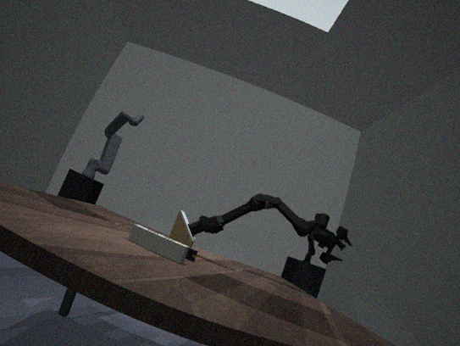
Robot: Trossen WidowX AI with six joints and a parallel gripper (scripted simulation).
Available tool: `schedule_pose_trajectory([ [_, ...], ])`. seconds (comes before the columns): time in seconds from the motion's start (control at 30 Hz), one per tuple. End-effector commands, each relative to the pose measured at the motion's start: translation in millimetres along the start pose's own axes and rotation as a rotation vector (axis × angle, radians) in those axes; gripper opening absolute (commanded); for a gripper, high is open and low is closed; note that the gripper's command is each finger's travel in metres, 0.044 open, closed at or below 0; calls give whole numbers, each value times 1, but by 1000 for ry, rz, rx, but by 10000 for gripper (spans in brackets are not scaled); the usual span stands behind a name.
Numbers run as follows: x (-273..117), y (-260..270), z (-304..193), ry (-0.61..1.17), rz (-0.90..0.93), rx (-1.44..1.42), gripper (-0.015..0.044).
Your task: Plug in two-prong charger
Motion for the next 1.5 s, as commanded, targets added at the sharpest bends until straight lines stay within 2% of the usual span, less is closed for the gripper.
schedule_pose_trajectory([
  [0.0,0,0,0,1,2,0,426],
  [0.03,0,2,-2,4,6,-1,440],
  [0.33,-16,45,-43,93,152,-13,440],
  [0.7,-56,102,-103,231,356,-2,440],
  [1.07,-116,157,-160,387,568,61,440],
  [1.47,-200,203,-207,565,773,172,440],
])
Point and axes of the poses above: the point midway between the two fingers, 35 mm back from their tips, its own x axis out along the fingers, its own y axis across the jaws, z = x × y, the point moved 1 cm from there along -x, back along the fingers, and after that the axes turned 15 degrees about -x, right-handed, at the moved point
